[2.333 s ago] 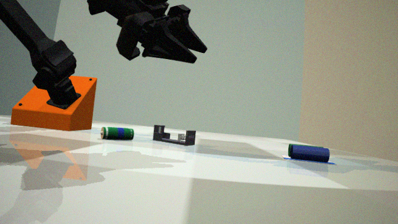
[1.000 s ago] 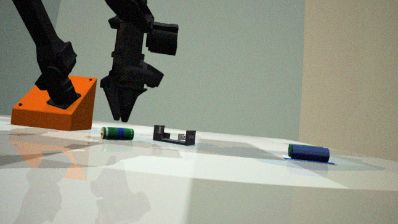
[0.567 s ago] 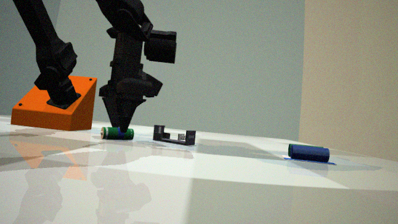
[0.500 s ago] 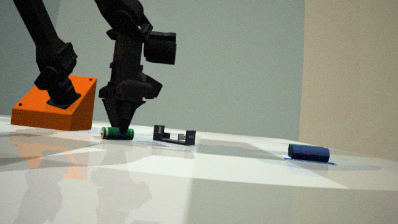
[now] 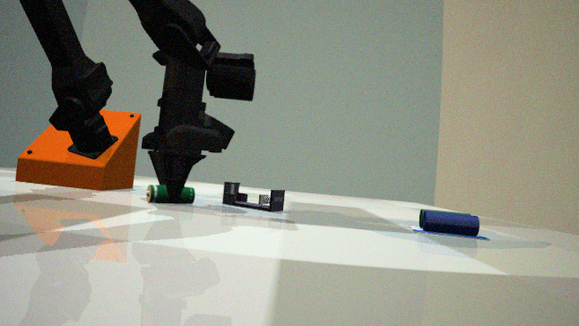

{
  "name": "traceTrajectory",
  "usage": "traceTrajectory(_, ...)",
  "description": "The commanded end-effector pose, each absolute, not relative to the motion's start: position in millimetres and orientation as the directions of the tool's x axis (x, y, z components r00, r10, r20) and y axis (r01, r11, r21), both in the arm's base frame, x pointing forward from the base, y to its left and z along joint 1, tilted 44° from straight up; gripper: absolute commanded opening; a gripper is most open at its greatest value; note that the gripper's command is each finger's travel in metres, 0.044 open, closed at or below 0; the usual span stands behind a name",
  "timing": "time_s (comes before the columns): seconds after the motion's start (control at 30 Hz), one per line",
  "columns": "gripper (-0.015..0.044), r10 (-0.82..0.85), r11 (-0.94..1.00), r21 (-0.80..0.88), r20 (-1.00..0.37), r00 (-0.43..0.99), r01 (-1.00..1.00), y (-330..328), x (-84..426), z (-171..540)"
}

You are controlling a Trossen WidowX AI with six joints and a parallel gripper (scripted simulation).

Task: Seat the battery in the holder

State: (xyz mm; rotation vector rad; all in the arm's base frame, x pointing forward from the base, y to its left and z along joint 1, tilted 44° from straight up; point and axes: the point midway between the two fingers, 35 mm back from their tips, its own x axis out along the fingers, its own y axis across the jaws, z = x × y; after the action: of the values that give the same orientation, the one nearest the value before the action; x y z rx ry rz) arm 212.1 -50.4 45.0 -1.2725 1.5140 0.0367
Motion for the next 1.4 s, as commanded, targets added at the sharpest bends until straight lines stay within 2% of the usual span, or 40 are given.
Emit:
traceTrajectory(0.0,0.0087,-0.674,0.416,-0.570,-0.716,0.181,-0.708,-51,212,45)
traceTrajectory(0.6,0.0087,-0.672,0.435,-0.580,-0.718,0.181,-0.689,-15,206,81)
traceTrajectory(1.0,0.0087,-0.669,0.675,-0.693,-0.720,0.186,-0.254,21,250,80)
traceTrajectory(1.37,0.0087,-0.671,0.740,-0.636,-0.718,0.186,0.220,57,288,68)
